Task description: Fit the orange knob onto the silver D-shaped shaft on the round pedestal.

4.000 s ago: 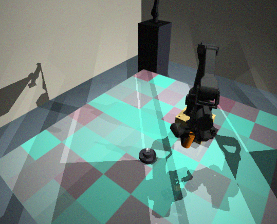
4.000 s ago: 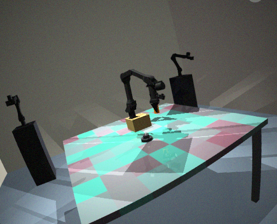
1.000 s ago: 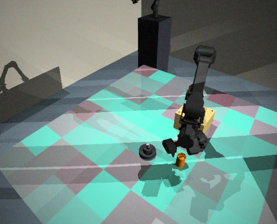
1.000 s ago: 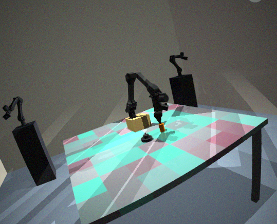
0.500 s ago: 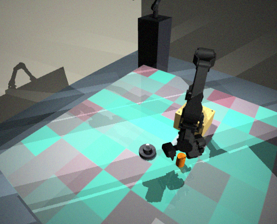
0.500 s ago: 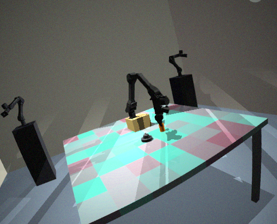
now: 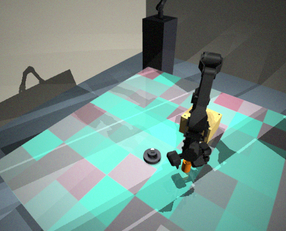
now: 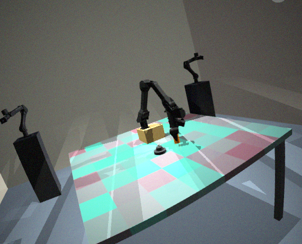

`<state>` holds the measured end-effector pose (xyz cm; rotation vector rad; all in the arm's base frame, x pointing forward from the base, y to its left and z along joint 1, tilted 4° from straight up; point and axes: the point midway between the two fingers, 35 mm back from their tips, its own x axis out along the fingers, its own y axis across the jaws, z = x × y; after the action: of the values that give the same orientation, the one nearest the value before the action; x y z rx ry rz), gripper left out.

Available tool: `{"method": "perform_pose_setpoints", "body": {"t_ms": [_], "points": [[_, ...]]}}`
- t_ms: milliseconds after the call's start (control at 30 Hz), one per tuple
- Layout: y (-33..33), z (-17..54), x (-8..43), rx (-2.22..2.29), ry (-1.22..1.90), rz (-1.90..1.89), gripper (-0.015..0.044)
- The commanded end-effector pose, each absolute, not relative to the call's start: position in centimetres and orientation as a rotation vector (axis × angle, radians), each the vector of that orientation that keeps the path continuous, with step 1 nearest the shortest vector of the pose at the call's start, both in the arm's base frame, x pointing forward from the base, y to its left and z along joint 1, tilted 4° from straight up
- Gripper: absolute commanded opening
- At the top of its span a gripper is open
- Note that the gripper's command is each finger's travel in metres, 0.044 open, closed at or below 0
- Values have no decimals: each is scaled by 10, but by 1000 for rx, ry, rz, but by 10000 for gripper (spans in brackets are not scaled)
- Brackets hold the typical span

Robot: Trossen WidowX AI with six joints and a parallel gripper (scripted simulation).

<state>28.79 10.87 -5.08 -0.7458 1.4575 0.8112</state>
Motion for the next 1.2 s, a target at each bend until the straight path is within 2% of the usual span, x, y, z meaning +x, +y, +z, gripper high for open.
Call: {"method": "perform_pose_setpoints", "body": {"t_ms": [0, 400, 733, 900, 1067, 1167], "points": [[109, -58, 285, -742, 1464, 812, 440], [108, -74, 283, -742, 1464, 812, 440], [108, -74, 283, -742, 1464, 812, 177], [108, -74, 283, -742, 1464, 812, 144], [109, -67, 285, -742, 1464, 812, 13], [109, -59, 287, -742, 1464, 812, 0]]}}
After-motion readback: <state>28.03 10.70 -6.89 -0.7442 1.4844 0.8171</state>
